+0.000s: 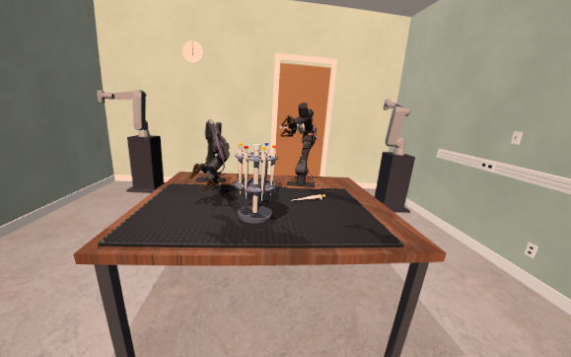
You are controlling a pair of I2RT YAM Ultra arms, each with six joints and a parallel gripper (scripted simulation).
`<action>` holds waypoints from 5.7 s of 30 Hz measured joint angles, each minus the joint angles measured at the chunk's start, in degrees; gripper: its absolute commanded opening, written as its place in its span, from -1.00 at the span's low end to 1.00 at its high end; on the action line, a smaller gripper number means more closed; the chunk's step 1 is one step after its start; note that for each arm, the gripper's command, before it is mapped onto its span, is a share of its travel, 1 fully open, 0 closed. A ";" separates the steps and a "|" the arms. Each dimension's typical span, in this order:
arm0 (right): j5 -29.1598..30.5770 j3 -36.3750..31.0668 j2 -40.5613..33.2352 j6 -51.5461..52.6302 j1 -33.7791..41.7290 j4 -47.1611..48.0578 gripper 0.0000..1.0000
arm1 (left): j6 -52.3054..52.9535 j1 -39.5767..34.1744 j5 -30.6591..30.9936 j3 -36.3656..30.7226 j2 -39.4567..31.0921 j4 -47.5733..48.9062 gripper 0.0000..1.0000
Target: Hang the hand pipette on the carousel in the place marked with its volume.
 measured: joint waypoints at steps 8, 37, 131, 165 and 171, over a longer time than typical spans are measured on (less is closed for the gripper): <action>0.00 0.00 0.00 0.00 0.00 0.00 1.00 | 0.00 0.00 0.00 0.00 0.00 0.00 1.00; -2.82 -7.52 -7.30 -6.27 -6.05 4.11 1.00 | 17.90 29.09 15.37 9.62 1.55 -18.43 1.00; -6.73 -12.46 -13.57 -14.40 -12.79 7.41 1.00 | -12.33 -41.22 -57.20 15.37 -8.00 -15.41 1.00; -11.85 -12.35 -20.22 -9.86 -13.16 2.84 1.00 | -12.33 -42.49 -58.18 14.75 -8.52 -14.84 1.00; -16.37 -10.49 -27.28 -4.70 -13.51 -1.92 1.00 | -12.33 -42.58 -58.25 14.71 -8.57 -14.80 1.00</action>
